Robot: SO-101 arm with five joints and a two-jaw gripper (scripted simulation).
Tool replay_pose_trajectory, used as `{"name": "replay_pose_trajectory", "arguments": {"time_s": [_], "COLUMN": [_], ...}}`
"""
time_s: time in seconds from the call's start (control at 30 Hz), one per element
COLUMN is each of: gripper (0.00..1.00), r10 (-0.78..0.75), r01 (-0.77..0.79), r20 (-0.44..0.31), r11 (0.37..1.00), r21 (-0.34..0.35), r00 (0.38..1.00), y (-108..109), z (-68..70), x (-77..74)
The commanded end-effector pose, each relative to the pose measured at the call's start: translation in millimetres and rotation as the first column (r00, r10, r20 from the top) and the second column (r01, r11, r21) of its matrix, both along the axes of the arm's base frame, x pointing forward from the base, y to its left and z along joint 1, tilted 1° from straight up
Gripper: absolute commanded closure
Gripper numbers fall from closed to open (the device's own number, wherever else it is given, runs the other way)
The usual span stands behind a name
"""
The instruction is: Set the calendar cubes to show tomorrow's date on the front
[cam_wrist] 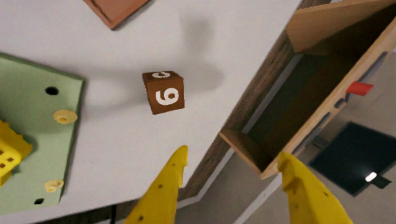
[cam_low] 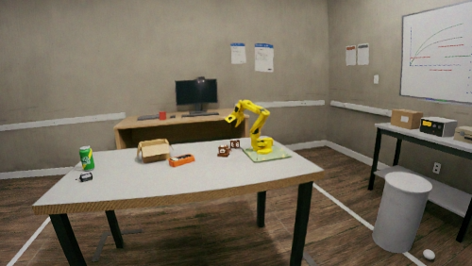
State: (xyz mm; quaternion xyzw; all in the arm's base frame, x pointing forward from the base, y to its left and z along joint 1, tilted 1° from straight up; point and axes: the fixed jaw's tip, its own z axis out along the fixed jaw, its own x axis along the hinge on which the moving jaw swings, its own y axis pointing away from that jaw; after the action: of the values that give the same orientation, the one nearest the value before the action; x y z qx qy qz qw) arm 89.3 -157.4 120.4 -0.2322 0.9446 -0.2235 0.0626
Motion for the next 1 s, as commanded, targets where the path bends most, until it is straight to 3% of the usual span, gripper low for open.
{"name": "replay_pose_trajectory", "arguments": {"time_s": [0.0, 0.47, 0.77, 0.83, 0.97], "gripper": [0.65, 0.65, 0.65, 0.65, 0.65], "r10": [0.02, 0.027, 0.041, 0.041, 0.057], "r01": [-0.02, -0.027, -0.015, -0.015, 0.0], "r20": [-0.008, -0.024, -0.125, -0.125, -0.177], "r11": [1.0, 1.0, 0.979, 0.979, 0.952], "r21": [-0.013, 0.012, 0.205, 0.205, 0.306], "r00": [1.0, 0.999, 0.991, 0.991, 0.982], "y": [0, 0, 4, 4, 8], "z": [-1.2, -5.7, -38.5, -38.5, -55.5], "x": [-1.5, -1.7, -3.9, -3.9, -6.6]}}
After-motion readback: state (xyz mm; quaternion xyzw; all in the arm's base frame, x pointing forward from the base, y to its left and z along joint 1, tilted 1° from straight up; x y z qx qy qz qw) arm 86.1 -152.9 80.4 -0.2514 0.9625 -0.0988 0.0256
